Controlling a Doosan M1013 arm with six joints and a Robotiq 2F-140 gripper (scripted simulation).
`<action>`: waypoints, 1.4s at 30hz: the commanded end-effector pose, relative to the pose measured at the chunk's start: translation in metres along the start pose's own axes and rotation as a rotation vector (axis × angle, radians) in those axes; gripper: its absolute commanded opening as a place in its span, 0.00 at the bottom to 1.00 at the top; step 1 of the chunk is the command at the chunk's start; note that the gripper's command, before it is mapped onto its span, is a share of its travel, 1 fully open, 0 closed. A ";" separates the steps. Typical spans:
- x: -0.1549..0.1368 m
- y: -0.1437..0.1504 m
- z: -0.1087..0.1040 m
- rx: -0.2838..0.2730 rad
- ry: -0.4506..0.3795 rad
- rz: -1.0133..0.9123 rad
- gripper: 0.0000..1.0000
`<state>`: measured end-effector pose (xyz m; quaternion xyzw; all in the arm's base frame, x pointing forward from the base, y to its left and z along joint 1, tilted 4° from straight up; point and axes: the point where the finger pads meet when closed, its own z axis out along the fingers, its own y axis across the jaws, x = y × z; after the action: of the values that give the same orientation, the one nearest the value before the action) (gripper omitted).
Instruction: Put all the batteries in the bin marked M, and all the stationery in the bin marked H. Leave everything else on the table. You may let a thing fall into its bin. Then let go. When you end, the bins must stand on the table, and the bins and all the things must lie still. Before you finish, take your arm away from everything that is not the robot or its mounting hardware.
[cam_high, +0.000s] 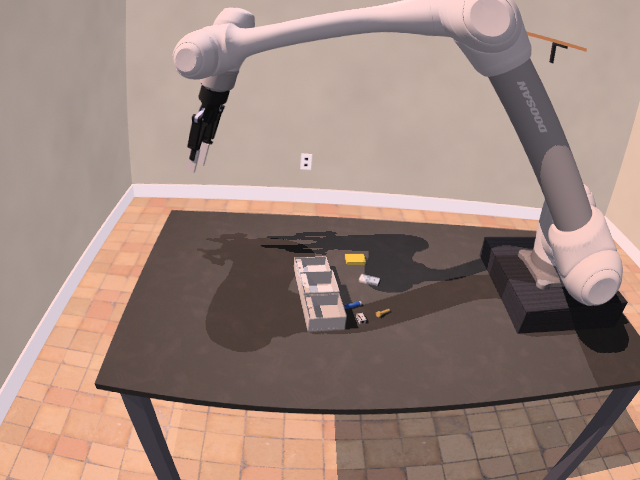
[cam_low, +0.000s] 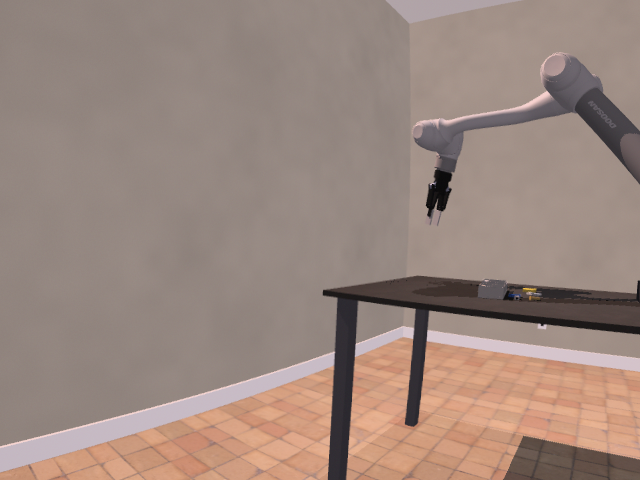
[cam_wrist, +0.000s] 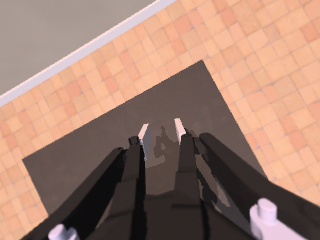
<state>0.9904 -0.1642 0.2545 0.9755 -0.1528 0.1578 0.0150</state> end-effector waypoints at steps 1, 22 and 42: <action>-0.006 0.000 0.026 0.000 0.001 0.000 0.05; -0.098 -0.017 0.015 0.006 -0.077 -0.093 0.05; -0.220 -0.031 -0.022 0.010 -0.129 -0.155 0.05</action>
<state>0.8122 -0.0754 0.2084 0.9925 -0.0769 0.0938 0.0123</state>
